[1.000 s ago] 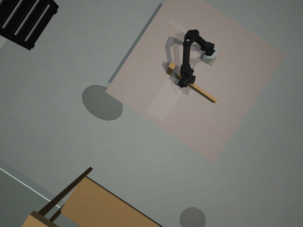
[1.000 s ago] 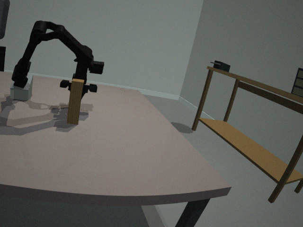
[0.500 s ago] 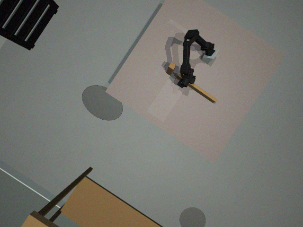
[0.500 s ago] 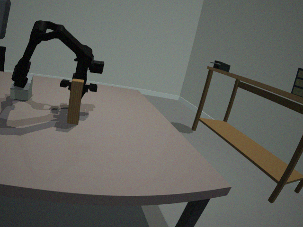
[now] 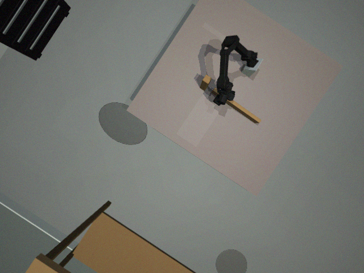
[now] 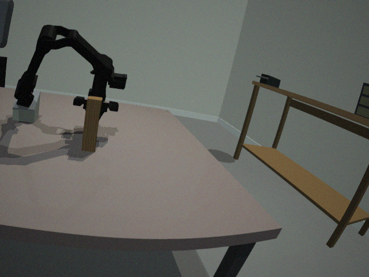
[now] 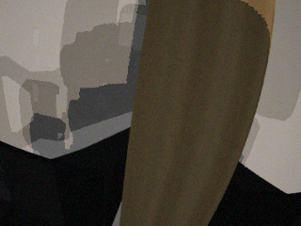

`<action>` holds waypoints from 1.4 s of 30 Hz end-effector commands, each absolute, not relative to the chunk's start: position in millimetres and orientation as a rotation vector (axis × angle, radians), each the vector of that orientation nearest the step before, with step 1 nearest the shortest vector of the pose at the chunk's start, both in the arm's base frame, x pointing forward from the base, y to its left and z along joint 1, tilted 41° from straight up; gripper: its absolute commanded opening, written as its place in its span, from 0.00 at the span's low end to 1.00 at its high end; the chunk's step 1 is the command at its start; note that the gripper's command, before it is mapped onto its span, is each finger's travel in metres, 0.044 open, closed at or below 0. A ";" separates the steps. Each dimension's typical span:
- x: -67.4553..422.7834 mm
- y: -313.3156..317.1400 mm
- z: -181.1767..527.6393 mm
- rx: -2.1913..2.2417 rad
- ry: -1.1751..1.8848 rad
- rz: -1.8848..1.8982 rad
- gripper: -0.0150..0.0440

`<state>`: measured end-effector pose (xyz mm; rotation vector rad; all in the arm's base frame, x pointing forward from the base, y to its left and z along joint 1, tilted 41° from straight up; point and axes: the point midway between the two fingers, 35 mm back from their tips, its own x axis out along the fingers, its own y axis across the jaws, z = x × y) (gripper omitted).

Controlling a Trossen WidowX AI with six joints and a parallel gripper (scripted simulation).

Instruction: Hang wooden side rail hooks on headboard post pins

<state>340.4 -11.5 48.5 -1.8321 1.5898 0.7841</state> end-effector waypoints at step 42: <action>339.6 -5.3 54.1 -1.836 1.579 0.791 0.25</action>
